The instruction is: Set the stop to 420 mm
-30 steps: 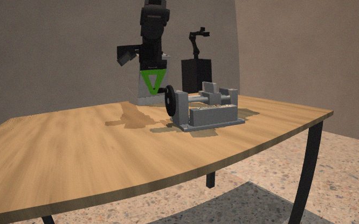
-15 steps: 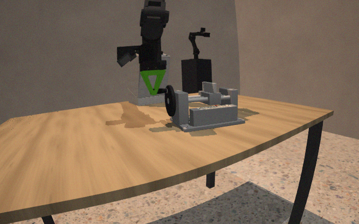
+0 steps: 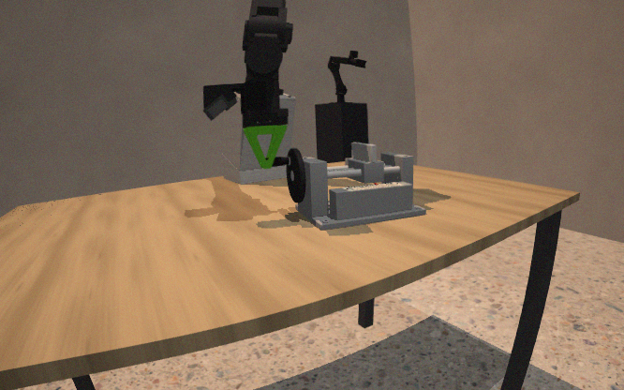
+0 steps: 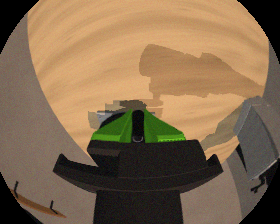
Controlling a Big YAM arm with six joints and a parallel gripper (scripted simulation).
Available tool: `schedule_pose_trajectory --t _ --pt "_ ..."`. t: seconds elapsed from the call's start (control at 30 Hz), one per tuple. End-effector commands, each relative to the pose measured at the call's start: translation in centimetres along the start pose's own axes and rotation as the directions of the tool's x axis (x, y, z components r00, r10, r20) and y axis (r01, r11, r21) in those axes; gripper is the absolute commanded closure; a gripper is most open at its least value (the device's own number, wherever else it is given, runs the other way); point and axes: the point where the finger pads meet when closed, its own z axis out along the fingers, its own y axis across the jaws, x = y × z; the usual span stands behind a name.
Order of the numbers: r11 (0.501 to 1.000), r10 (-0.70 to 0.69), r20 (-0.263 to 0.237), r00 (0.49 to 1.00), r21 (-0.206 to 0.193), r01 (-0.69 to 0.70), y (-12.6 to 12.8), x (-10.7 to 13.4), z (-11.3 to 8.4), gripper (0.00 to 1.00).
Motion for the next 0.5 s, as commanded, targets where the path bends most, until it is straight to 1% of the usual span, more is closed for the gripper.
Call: schedule_pose_trajectory --t 0.0,0.1,0.13,0.17,0.2,0.33,0.47 --pt "0.999 -0.002 -0.006 1.000 0.039 0.002 -2.1 -0.2 1.0 0.94" --pt "0.999 -0.003 -0.006 1.000 0.036 0.003 -2.1 -0.2 1.1 0.94" --pt "0.999 -0.002 -0.009 1.000 0.054 0.003 -2.6 -0.1 1.3 0.94" --pt "0.999 -0.006 -0.006 1.000 0.037 0.006 -2.2 -0.1 1.4 0.94" --pt "0.999 -0.007 -0.006 1.000 0.033 0.008 -2.1 -0.1 1.6 0.94" --pt "0.999 -0.011 -0.007 1.000 0.034 0.012 -2.2 0.1 2.1 0.94" --pt "0.999 -0.010 -0.009 1.000 0.051 0.010 -2.7 0.2 2.2 0.94"
